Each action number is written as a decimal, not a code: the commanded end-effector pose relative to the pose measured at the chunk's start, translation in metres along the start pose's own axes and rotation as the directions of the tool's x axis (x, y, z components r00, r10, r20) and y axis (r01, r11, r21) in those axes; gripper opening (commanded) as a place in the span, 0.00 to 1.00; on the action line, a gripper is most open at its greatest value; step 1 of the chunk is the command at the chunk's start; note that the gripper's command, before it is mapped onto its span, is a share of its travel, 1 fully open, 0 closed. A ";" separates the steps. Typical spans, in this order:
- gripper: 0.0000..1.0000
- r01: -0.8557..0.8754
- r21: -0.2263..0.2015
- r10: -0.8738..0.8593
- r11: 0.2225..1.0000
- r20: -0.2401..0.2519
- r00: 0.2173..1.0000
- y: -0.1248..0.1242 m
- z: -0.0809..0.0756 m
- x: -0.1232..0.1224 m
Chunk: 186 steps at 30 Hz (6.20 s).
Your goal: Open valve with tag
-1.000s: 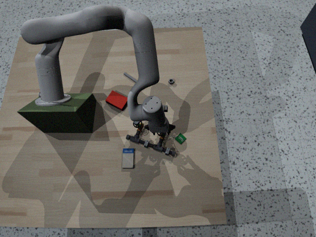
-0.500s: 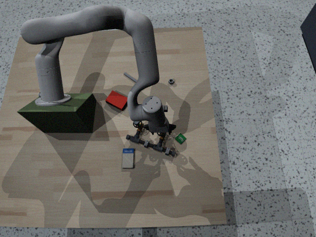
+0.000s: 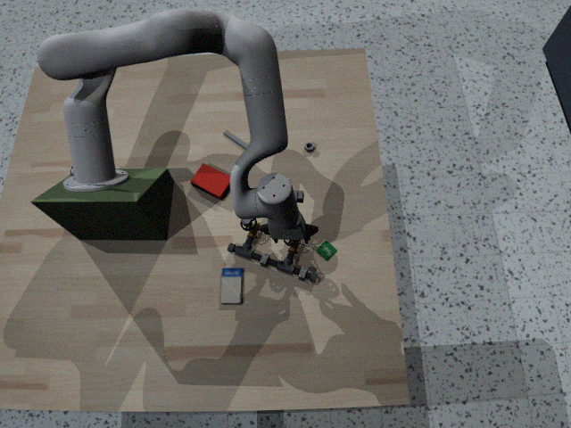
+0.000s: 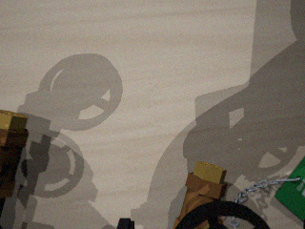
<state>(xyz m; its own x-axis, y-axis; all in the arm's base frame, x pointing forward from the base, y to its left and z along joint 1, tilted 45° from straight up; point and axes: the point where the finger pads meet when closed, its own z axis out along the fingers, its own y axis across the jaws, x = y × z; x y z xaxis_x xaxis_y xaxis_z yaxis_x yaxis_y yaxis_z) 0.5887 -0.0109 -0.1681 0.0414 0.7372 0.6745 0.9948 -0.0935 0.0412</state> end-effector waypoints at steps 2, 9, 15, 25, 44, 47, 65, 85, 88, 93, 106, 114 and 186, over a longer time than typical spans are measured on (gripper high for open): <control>1.00 -0.079 -0.001 0.079 0.997 0.000 0.997 0.001 -0.001 0.000; 1.00 -0.349 -0.001 0.349 0.937 0.000 0.937 0.001 -0.001 0.000; 1.00 -0.562 -0.001 0.562 0.827 0.000 0.827 0.001 -0.001 0.000; 1.00 -0.905 -0.012 0.905 0.426 -0.017 0.426 0.001 -0.001 0.000; 1.00 -0.884 0.008 0.883 -0.466 -0.060 -0.466 0.001 -0.001 0.000; 1.00 -0.859 0.011 0.857 -0.512 -0.061 -0.511 0.001 -0.001 0.000; 1.00 -0.200 0.001 0.200 -0.980 -0.001 -0.980 0.001 -0.001 0.000; 0.00 -0.200 0.001 0.200 -0.980 -0.001 -0.980 0.001 -0.001 0.000; 0.00 -0.200 0.001 0.200 -0.980 -0.001 -0.980 0.001 -0.001 0.000; 0.00 -0.200 0.001 0.200 -0.980 -0.001 -0.980 0.001 -0.001 0.000; 0.00 -0.203 0.001 0.203 -0.979 -0.001 -0.979 0.001 -0.001 0.000; 0.00 -0.258 0.001 0.258 -0.966 -0.001 -0.966 0.001 -0.001 0.000; 0.00 0.010 -0.001 -0.010 1.000 0.000 1.000 0.001 -0.001 0.000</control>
<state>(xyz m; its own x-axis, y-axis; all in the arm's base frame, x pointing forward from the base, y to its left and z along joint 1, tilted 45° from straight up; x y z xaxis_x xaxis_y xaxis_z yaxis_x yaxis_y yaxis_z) 0.5888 -0.0109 -0.1679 0.0939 0.7386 0.6675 0.9939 -0.1082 -0.0201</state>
